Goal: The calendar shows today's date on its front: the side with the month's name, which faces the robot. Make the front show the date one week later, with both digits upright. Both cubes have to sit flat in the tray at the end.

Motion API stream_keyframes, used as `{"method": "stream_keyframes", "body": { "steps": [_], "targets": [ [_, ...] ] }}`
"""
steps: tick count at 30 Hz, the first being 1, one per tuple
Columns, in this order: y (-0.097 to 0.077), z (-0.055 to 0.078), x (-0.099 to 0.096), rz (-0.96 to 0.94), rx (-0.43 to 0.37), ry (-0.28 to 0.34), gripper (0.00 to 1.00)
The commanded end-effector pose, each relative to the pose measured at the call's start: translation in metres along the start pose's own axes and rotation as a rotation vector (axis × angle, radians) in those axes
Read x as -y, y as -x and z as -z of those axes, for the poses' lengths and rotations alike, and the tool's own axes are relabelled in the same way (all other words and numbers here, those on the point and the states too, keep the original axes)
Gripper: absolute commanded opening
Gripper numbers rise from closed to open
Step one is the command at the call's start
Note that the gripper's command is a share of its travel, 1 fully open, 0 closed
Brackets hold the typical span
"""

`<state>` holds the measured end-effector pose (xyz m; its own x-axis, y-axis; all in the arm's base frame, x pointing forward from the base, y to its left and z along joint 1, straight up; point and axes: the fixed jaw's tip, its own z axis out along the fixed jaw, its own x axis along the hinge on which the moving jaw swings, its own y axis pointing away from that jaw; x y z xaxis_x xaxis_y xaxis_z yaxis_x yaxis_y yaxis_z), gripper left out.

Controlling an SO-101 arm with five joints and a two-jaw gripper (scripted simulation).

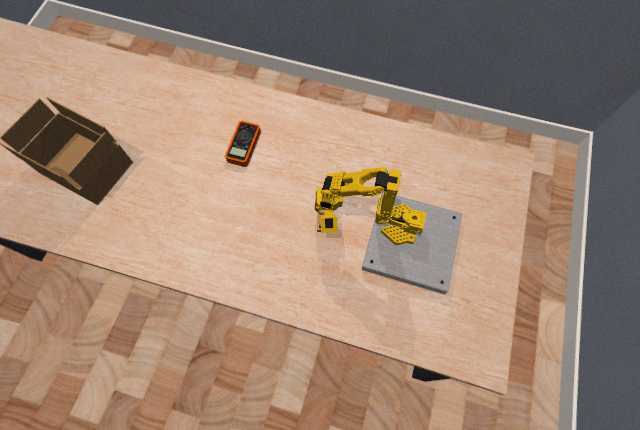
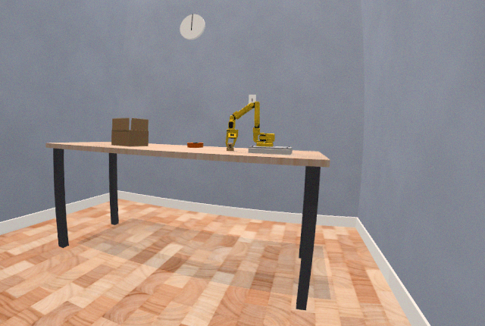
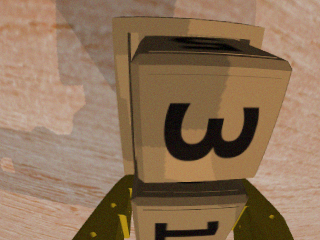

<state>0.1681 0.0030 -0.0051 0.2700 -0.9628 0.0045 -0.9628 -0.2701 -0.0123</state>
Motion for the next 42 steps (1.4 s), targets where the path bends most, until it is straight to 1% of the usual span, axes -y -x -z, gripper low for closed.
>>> {"method": "stream_keyframes", "body": {
  "steps": [1, 10, 19, 30, 39, 42],
  "targets": [
    [0.0017, -0.0046, -0.0034, 0.014, 0.006, 0.018, 0.0],
    [0.0017, -0.005, -0.0034, 0.014, 0.006, 0.018, 0.01],
    [0.0017, -0.005, -0.0034, 0.014, 0.006, 0.018, 0.16],
    [0.0017, -0.005, -0.0034, 0.014, 0.006, 0.018, 0.18],
    [0.0017, -0.005, -0.0034, 0.014, 0.006, 0.018, 0.26],
    [0.0017, -0.005, -0.0034, 0.014, 0.006, 0.018, 0.28]
  ]
}}
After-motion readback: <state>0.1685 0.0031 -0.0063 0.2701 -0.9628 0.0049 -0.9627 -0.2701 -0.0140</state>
